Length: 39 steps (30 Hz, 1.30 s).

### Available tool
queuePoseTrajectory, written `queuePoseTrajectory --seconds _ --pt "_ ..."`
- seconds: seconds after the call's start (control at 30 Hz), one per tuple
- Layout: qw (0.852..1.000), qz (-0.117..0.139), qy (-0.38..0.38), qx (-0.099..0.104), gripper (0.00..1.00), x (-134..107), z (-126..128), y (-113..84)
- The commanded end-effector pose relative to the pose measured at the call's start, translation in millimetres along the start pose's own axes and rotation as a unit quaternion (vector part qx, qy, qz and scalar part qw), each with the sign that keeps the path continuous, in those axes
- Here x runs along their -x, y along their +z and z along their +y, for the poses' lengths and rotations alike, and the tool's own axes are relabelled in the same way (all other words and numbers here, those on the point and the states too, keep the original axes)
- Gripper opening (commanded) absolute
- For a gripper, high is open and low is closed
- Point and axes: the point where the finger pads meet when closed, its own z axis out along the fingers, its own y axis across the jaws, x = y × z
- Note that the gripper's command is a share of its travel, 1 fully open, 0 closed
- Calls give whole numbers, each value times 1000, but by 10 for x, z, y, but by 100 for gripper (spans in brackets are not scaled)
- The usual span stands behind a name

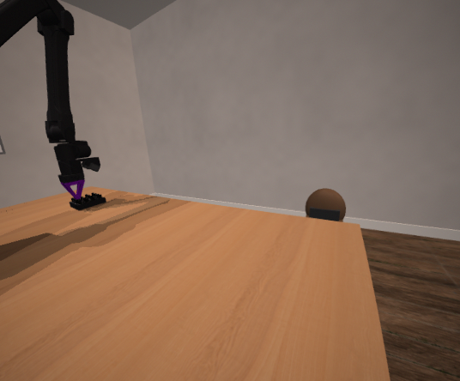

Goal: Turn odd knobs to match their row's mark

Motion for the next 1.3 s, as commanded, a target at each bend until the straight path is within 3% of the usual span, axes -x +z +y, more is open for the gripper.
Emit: queuePoseTrajectory --seconds 0.0,1.27 --pt "1000 2 -1 1 19 -75 34 31" --pt "1000 3 0 -1 19 -87 22 31"
